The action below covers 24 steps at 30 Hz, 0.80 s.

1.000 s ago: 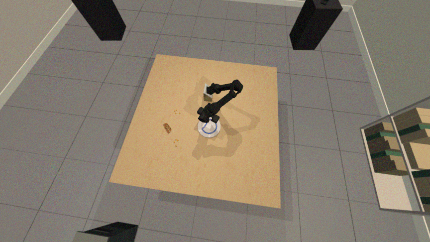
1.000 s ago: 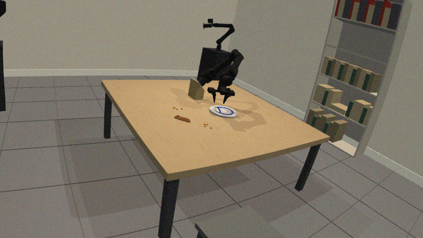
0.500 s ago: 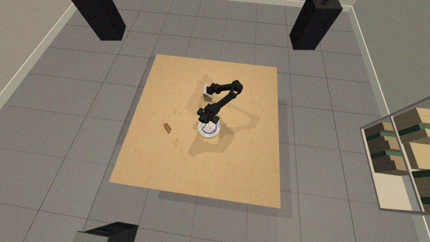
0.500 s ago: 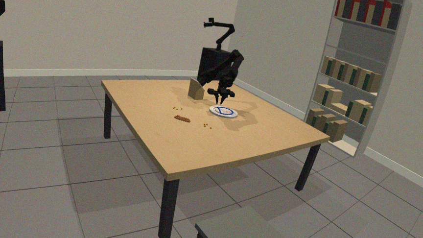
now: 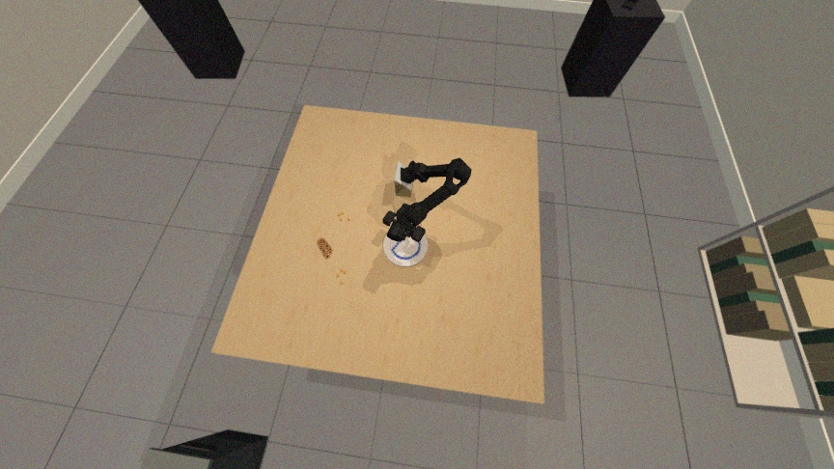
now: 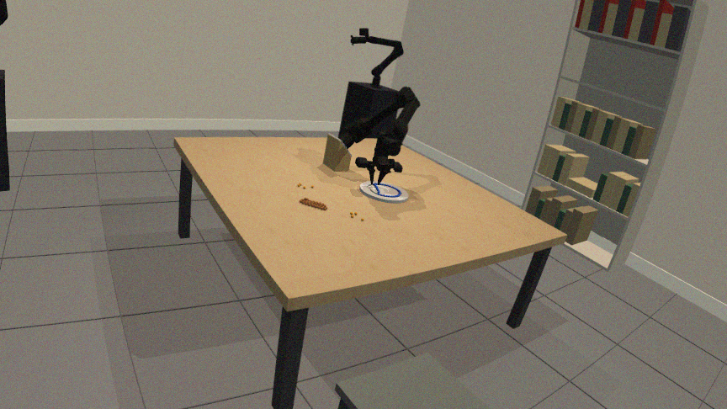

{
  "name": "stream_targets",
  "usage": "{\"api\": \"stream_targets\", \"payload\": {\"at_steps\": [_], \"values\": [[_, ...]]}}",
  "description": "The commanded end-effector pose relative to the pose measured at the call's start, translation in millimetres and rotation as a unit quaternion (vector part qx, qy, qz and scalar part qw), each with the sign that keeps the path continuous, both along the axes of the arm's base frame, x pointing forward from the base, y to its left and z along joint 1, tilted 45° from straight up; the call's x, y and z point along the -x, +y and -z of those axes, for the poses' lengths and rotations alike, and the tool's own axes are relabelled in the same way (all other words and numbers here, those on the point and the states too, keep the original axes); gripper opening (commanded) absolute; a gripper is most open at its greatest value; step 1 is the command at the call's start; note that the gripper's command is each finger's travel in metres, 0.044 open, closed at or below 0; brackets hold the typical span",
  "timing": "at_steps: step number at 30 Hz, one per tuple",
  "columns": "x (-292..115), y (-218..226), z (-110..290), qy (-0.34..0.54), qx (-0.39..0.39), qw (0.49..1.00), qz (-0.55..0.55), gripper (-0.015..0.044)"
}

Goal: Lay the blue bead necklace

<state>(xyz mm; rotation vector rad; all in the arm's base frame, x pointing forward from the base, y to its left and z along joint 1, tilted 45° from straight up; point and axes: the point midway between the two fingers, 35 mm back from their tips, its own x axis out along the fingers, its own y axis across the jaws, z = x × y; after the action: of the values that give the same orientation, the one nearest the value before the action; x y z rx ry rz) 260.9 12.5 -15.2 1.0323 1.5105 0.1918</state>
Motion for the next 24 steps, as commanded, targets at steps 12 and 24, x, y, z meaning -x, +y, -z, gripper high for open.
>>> {"api": "stream_targets", "payload": {"at_steps": [12,24], "values": [[0.3,1.7,1.6,0.001,0.000,1.000,0.000,0.0000],[0.3,1.7,1.6,0.001,0.000,1.000,0.000,0.0000]]}}
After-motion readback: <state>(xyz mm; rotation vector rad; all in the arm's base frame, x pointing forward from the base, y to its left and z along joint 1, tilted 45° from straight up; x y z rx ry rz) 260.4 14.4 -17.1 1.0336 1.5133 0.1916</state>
